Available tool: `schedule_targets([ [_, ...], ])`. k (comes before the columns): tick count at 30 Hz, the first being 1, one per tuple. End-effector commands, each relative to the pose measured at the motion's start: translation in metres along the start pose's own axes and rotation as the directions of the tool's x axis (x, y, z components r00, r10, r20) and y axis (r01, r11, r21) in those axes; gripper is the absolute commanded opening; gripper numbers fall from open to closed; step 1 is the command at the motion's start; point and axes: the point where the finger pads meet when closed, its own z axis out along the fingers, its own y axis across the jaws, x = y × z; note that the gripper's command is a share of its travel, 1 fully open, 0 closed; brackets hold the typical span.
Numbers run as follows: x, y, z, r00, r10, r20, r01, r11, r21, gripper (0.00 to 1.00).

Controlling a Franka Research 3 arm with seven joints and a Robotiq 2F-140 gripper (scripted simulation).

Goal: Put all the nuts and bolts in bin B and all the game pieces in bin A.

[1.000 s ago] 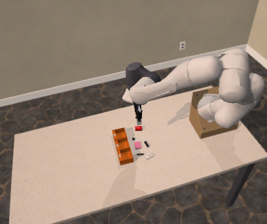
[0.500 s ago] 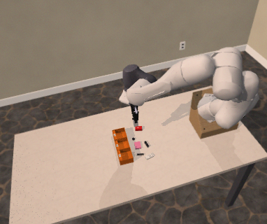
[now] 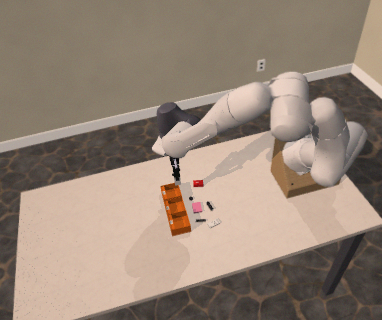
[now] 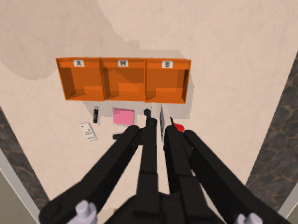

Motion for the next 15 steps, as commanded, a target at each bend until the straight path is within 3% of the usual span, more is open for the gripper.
schedule_targets([
  [1,0.022,0.019,0.017,1.000,0.031,-0.001,-0.031,0.999,-0.013,0.05],
  [5,0.033,0.027,0.027,1.000,0.031,-0.001,-0.031,0.999,-0.013,0.05],
  [15,0.033,0.027,0.032,1.000,0.031,-0.001,-0.031,0.999,-0.013,0.05],
])
